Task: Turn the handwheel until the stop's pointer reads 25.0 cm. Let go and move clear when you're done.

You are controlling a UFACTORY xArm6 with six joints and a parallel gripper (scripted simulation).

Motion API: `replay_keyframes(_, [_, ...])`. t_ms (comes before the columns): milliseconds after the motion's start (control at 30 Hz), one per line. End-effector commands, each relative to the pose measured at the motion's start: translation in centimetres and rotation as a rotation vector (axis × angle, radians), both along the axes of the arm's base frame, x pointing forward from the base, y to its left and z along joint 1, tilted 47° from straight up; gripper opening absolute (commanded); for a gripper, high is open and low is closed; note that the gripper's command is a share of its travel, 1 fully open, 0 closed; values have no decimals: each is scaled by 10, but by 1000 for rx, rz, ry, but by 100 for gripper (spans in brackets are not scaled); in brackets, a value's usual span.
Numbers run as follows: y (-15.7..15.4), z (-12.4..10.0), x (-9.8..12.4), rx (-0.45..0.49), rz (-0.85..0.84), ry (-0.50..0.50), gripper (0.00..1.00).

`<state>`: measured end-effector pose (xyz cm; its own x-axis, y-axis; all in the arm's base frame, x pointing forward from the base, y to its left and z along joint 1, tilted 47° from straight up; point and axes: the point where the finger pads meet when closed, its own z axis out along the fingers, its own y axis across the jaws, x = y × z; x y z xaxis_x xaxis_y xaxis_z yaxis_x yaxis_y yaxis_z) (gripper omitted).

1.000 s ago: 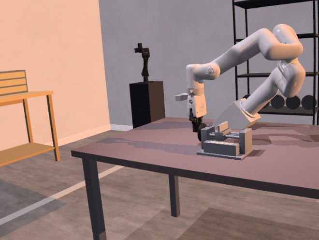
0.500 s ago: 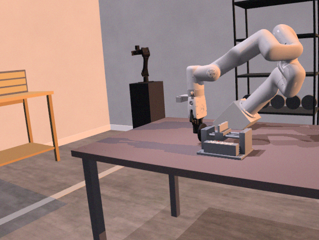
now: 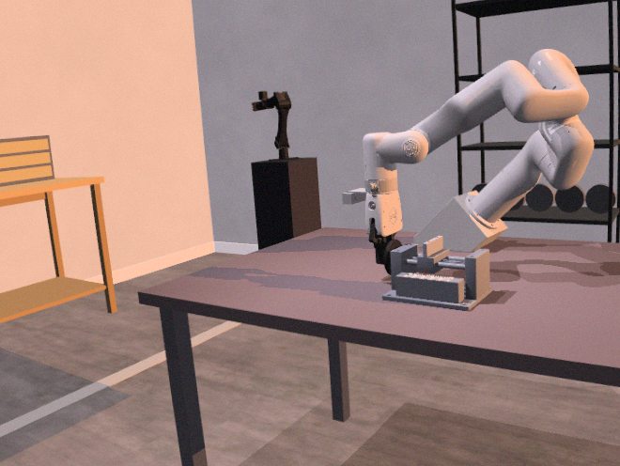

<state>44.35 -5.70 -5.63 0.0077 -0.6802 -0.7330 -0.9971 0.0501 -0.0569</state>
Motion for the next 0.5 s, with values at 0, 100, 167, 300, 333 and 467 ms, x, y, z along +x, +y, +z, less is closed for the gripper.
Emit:
replay_keyframes(0, [2, -3, 2, -1, -1, -1, 6])
replay_keyframes(100, [5, -5, 3, -1, -1, -1, 6])
replay_keyframes(167, [7, -6, 5, -1, -1, -1, 6])
replay_keyframes(300, [10, -9, 8, -1, -1, -1, 6])
replay_keyframes(333, [10, -10, 9, -1, -1, -1, 6])
replay_keyframes(467, [12, -11, 12, -1, -1, -1, 6])
